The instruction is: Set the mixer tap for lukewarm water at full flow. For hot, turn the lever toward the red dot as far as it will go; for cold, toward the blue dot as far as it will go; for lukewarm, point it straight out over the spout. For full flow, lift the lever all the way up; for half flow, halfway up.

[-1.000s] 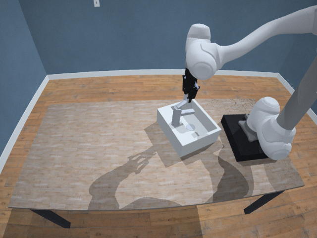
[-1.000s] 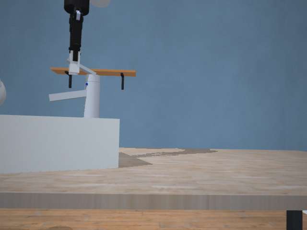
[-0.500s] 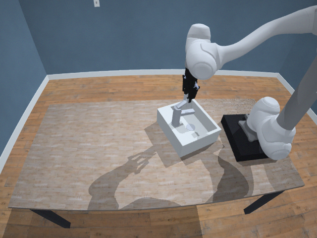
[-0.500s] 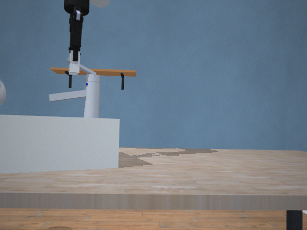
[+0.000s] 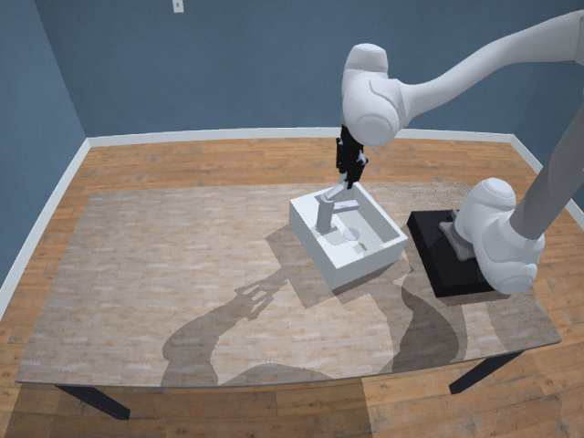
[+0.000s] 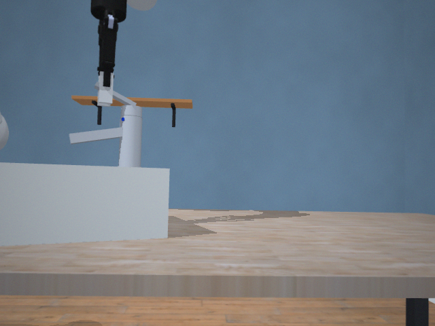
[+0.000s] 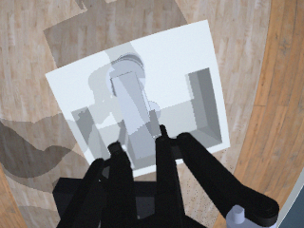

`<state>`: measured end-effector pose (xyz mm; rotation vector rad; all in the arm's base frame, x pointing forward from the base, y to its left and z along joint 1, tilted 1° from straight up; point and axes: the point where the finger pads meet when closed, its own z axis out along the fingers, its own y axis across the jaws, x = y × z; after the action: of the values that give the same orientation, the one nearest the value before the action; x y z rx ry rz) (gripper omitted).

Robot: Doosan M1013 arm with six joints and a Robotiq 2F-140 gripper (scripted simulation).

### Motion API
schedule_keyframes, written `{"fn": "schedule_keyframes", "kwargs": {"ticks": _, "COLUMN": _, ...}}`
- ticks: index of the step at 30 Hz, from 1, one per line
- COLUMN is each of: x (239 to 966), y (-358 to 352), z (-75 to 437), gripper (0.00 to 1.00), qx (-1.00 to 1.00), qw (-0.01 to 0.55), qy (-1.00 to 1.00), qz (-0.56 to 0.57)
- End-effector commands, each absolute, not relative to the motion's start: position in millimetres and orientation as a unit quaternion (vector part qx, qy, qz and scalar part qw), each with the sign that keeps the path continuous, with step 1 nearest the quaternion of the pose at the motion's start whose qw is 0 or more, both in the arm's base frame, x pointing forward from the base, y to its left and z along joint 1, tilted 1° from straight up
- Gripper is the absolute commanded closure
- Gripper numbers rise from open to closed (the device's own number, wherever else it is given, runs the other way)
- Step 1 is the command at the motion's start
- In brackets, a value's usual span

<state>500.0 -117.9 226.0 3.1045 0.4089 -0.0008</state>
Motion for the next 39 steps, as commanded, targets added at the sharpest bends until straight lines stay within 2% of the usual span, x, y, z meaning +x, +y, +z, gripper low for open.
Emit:
{"fn": "schedule_keyframes", "kwargs": {"ticks": 1, "x": 500.3, "y": -117.8, "z": 226.2, "gripper": 1.00, "qx": 0.991, "qw": 0.005, "qy": 0.131, "qz": 0.000}}
{"fn": "schedule_keyframes", "kwargs": {"ticks": 2, "x": 500.3, "y": -117.8, "z": 226.2, "gripper": 1.00, "qx": 0.991, "qw": 0.005, "qy": 0.131, "qz": 0.000}}
{"fn": "schedule_keyframes", "kwargs": {"ticks": 3, "x": 500.3, "y": -117.8, "z": 226.2, "gripper": 0.62, "qx": 0.991, "qw": 0.005, "qy": 0.131, "qz": 0.000}}
{"fn": "schedule_keyframes", "kwargs": {"ticks": 39, "x": 500.3, "y": -117.8, "z": 226.2, "gripper": 0.62, "qx": 0.991, "qw": 0.005, "qy": 0.131, "qz": 0.000}}
